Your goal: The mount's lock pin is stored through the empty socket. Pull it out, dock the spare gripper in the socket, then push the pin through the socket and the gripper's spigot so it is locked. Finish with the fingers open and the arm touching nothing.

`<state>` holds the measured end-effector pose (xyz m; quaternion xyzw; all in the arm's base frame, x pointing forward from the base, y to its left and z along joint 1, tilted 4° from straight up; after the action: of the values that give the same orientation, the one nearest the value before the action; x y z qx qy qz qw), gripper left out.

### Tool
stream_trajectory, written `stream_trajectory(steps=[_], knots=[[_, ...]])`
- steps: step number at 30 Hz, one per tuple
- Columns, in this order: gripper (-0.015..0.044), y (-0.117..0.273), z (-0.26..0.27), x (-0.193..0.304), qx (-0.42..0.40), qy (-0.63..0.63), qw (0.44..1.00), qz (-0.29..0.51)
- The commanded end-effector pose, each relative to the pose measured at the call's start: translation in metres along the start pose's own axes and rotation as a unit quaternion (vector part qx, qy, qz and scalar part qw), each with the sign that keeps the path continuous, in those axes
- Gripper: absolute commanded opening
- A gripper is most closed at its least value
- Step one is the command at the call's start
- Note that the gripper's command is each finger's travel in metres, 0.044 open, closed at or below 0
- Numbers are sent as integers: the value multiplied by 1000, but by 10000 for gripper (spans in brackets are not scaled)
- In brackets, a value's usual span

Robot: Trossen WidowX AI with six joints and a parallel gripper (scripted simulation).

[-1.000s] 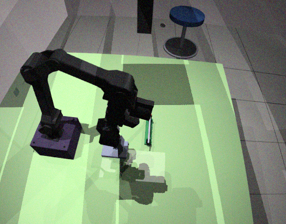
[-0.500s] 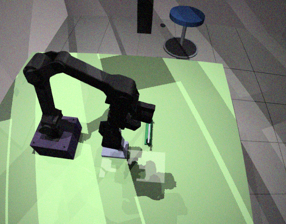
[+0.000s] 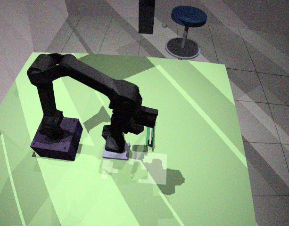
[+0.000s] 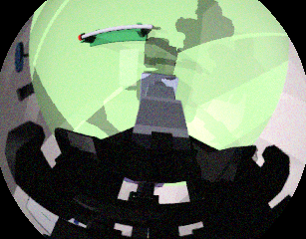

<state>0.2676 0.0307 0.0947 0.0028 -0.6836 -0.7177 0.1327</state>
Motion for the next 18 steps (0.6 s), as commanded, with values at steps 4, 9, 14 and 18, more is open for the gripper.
stream_trajectory(steps=[4,9,14,18], knots=[[0,-9,0,-5,0,-2,1000,1],[0,-11,0,-6,0,-2,1000,1],[0,-8,0,-4,0,0,1000,1],[0,-8,0,-4,0,0,1000,1]])
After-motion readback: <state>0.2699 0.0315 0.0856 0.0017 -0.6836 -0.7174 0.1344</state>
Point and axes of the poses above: the point midway between the two fingers, 35 mm back from their tips, its own y axis back along the fingers, its own z axis across the jaws, x = y × z, the point moved 1 cm from there along y, back along the fingers, and after that the axes turned 3 degrees about y, right-handed, at the moved point
